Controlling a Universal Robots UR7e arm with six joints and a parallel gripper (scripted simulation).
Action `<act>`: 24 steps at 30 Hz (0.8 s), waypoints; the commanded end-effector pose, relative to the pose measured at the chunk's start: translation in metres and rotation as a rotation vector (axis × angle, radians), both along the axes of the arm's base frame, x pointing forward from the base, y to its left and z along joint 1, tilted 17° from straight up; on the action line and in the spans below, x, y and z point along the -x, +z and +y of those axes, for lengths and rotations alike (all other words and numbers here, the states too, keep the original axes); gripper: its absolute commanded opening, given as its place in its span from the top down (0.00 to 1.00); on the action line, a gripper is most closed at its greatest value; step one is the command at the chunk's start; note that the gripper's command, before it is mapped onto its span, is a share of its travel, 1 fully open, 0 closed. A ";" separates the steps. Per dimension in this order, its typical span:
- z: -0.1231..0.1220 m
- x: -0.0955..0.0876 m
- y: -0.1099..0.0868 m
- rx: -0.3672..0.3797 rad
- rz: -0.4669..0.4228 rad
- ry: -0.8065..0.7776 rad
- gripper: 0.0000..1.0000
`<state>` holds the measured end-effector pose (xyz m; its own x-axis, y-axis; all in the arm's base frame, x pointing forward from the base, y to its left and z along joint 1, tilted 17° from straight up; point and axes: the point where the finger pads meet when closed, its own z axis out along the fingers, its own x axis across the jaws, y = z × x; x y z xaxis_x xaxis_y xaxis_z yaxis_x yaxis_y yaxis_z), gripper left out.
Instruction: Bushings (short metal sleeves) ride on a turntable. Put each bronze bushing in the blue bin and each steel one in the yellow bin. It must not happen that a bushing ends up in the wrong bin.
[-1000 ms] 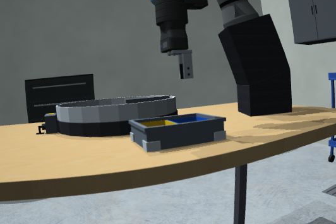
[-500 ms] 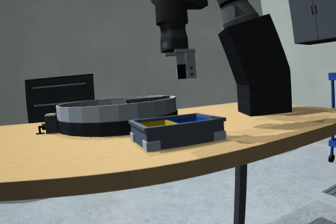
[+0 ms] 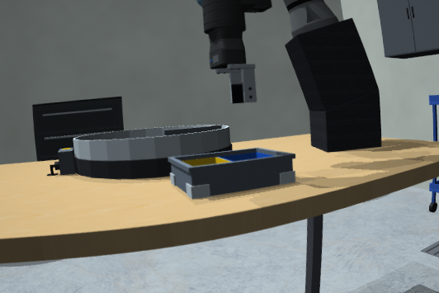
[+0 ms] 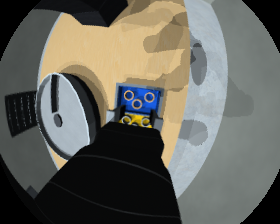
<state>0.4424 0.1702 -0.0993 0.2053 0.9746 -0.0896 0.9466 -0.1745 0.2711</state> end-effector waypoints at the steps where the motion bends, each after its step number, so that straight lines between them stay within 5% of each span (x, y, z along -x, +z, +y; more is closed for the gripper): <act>1: 0.000 0.000 0.000 0.000 -0.001 0.000 0.00; 5: -0.005 -0.004 0.009 0.000 -0.001 0.000 0.00; 9: -0.028 -0.018 0.041 0.000 -0.001 0.000 0.00; 24: -0.027 -0.018 0.040 0.000 -0.002 0.000 0.00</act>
<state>0.4600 0.1430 -0.0595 0.2055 0.9745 -0.0895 0.9464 -0.1746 0.2718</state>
